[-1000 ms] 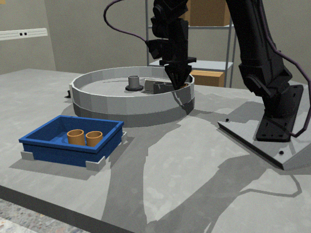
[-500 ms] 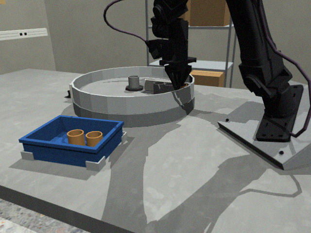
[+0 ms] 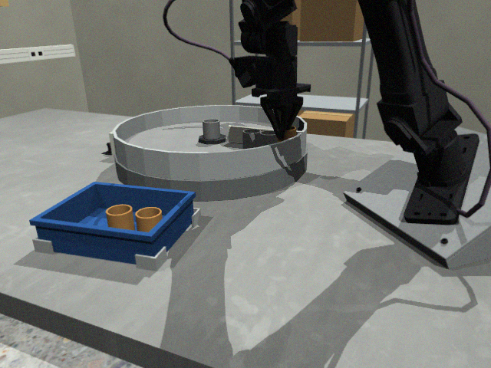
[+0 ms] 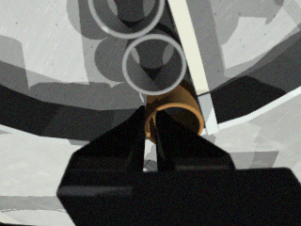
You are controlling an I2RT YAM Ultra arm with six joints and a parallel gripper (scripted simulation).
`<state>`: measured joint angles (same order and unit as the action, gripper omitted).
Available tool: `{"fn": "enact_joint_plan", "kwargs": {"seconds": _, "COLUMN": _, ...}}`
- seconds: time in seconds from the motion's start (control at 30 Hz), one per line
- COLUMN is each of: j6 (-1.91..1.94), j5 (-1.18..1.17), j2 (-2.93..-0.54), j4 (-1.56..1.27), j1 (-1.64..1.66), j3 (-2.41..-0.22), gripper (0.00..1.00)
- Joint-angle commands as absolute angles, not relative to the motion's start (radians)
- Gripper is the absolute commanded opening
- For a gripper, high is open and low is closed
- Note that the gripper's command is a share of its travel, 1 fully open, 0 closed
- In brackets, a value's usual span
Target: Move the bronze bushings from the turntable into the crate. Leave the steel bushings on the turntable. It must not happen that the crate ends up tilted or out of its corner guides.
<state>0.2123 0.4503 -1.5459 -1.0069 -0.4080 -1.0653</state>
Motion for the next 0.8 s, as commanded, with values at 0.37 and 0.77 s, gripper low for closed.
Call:
{"fn": "enact_joint_plan", "kwargs": {"seconds": 0.37, "j6": 0.324, "j5": 0.452, "j2": -1.513, "j4": -1.255, "j1": -0.523, "j3": -1.266, "gripper": 0.0}}
{"fn": "enact_joint_plan", "kwargs": {"seconds": 0.77, "j6": 0.34, "j5": 0.454, "j2": -1.518, "j4": -1.288, "j1": -0.536, "j3": -1.292, "gripper": 0.0}}
